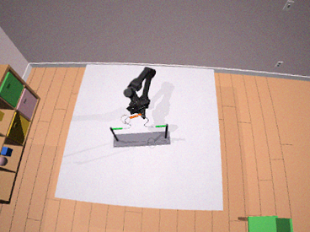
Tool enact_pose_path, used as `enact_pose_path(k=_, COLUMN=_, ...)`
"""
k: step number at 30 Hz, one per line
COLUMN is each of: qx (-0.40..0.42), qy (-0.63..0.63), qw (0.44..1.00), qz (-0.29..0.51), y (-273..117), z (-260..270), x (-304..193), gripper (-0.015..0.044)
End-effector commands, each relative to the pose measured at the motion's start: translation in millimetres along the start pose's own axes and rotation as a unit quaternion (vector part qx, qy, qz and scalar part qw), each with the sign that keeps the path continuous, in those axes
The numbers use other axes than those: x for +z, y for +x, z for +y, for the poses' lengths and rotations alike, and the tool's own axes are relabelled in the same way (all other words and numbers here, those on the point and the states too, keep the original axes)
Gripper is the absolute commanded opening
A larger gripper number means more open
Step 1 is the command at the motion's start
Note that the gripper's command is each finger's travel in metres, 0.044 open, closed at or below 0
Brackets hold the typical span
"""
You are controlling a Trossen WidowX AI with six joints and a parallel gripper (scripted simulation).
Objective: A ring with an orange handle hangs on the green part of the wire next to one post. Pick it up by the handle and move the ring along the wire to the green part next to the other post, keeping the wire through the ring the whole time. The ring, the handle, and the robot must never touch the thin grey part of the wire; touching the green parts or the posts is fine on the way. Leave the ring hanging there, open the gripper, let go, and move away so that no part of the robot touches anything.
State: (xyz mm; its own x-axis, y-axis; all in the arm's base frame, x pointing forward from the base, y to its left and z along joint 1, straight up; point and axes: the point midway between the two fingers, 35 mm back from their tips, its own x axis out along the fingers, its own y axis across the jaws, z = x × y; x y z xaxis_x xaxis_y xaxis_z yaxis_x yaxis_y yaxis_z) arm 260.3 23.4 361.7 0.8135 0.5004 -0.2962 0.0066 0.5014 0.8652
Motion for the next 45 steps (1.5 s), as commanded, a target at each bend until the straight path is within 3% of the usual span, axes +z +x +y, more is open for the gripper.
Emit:
enact_pose_path(k=1, qx=-0.018, qy=-0.027, qw=0.999, qz=-0.003, y=0.2, z=-1.5, x=0.9, gripper=-0.0150)
enact_pose_path(k=45, qx=-0.173, qy=-0.276, qw=0.945, qz=-0.033, y=-1.8, z=-24.8, x=8.1, gripper=-0.0150)
